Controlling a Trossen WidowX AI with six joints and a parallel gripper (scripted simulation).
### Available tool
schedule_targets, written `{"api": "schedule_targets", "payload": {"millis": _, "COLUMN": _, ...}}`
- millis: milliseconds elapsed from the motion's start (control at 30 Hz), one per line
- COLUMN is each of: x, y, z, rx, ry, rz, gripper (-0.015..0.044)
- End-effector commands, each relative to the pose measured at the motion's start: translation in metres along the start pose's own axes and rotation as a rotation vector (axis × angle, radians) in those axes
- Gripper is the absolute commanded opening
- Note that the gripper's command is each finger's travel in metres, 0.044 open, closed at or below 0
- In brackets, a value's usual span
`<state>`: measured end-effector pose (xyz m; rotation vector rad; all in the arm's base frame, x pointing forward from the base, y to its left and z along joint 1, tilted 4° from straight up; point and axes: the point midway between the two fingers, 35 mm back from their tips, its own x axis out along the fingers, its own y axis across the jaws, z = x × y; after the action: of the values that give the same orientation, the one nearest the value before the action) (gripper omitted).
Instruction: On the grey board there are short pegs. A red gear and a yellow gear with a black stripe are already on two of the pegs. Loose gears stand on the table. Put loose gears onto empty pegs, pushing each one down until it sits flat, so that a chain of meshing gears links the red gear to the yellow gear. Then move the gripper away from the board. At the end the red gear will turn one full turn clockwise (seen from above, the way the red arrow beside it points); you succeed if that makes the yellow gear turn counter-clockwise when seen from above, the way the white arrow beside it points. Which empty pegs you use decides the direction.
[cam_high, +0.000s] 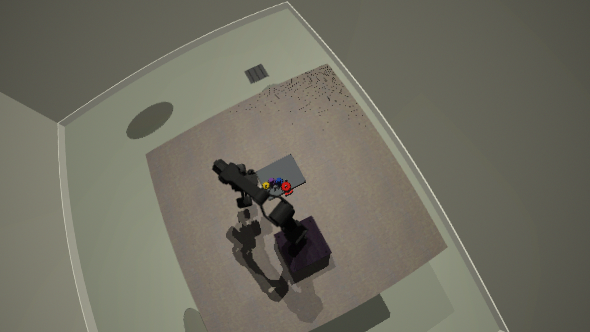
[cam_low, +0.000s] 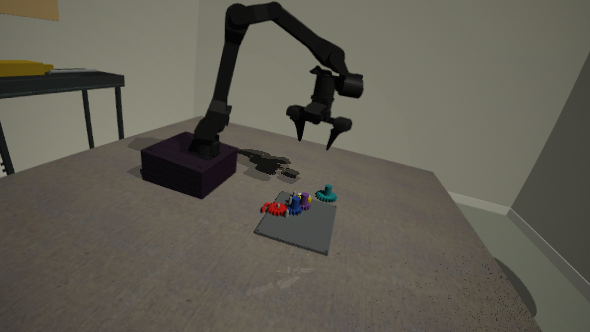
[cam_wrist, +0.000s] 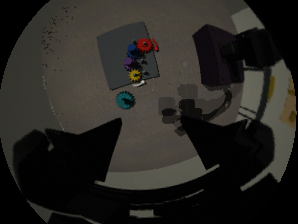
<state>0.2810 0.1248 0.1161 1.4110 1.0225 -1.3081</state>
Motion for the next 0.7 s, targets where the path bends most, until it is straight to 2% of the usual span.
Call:
{"api": "schedule_targets", "payload": {"millis": 0, "x": -0.007, "y": -0.036, "z": -0.043, "rx": 0.002, "ry": -0.003, "rz": -0.005, "gripper": 0.0440}}
{"api": "schedule_targets", "payload": {"millis": 233, "x": -0.022, "y": -0.112, "z": -0.098, "rx": 0.002, "ry": 0.000, "rz": -0.004, "gripper": 0.0440}}
{"api": "schedule_targets", "payload": {"millis": 667, "x": -0.022, "y": -0.114, "z": -0.099, "rx": 0.002, "ry": 0.000, "rz": -0.004, "gripper": 0.0440}}
